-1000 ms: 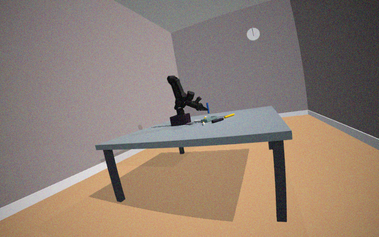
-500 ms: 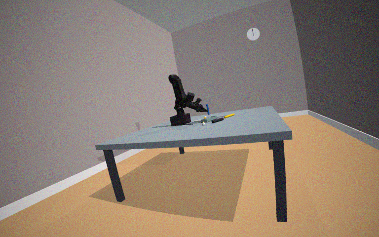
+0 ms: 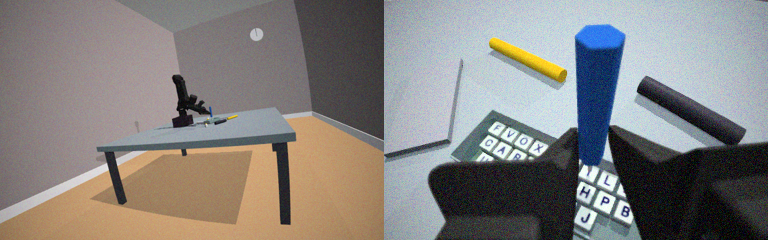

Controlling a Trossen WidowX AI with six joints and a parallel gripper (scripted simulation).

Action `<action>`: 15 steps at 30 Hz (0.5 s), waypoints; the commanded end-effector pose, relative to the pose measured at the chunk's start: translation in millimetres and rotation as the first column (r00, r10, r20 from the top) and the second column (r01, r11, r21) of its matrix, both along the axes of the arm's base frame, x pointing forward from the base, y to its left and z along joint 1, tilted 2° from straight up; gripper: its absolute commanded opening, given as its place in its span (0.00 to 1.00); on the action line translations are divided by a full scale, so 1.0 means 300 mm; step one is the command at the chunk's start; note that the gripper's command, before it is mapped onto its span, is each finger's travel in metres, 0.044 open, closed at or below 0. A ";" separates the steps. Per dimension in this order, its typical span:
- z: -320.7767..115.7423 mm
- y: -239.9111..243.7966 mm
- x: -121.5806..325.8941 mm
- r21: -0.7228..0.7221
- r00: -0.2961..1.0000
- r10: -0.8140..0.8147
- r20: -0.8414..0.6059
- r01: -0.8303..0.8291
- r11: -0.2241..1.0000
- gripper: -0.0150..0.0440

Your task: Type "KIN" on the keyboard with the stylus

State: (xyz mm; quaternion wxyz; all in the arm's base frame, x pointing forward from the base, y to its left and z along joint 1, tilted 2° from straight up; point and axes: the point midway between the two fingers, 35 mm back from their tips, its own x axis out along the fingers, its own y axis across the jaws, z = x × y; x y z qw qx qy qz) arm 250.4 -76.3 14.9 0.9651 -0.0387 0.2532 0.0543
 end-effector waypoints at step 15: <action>-0.028 0.001 -0.001 0.002 1.000 0.003 0.001 -0.003 1.000 0.39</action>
